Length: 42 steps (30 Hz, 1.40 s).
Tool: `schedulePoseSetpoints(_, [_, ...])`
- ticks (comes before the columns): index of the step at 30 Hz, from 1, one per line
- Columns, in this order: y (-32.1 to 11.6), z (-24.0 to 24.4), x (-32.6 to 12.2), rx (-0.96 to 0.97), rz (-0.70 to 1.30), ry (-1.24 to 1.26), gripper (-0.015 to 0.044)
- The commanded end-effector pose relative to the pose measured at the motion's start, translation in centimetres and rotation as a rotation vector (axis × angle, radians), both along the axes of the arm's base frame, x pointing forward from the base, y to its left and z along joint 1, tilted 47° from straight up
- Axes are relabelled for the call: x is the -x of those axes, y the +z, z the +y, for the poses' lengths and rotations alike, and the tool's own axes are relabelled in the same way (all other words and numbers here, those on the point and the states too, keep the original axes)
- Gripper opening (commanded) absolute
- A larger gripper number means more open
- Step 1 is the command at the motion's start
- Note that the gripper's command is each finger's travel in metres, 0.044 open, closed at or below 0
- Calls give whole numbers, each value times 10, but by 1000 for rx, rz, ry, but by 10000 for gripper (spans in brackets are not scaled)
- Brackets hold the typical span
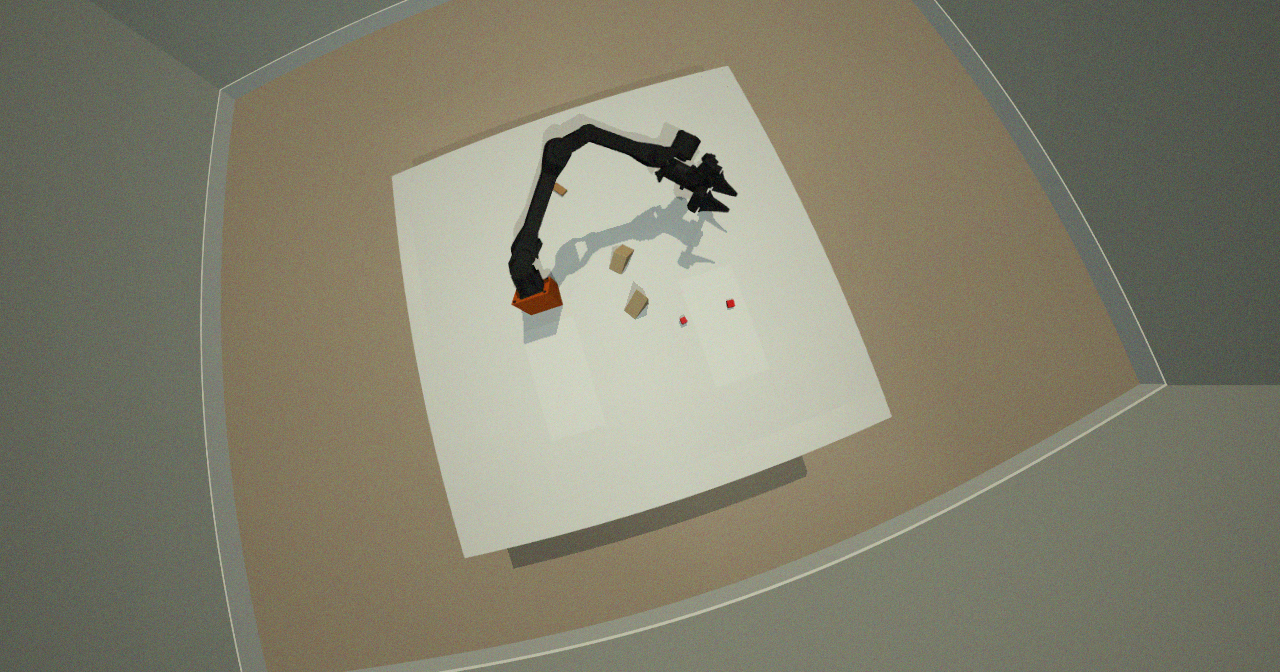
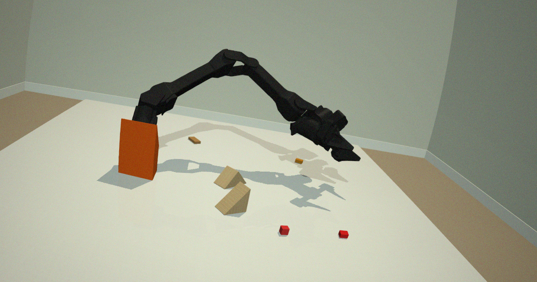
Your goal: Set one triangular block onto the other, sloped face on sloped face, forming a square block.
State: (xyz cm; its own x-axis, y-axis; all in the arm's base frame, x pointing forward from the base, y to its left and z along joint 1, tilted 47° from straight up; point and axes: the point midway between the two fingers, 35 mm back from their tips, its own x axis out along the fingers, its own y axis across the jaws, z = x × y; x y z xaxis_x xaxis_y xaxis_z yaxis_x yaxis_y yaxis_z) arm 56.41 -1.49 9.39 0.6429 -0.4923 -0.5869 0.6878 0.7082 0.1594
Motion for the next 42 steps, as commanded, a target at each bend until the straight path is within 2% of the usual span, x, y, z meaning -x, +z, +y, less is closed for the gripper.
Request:
schedulePoseSetpoints(1, [-35,22,75,107,687,665,440])
schedulePoseSetpoints(14, [-33,46,166,-2,1054,1305,440])
schedulePoseSetpoints(24, [1,70,240,-228,1110,1838,440])
schedulePoseSetpoints(37, [1,71,242,-233,1110,1845,440])
schedulePoseSetpoints(42, [-27,77,250,-258,1128,1844,440])
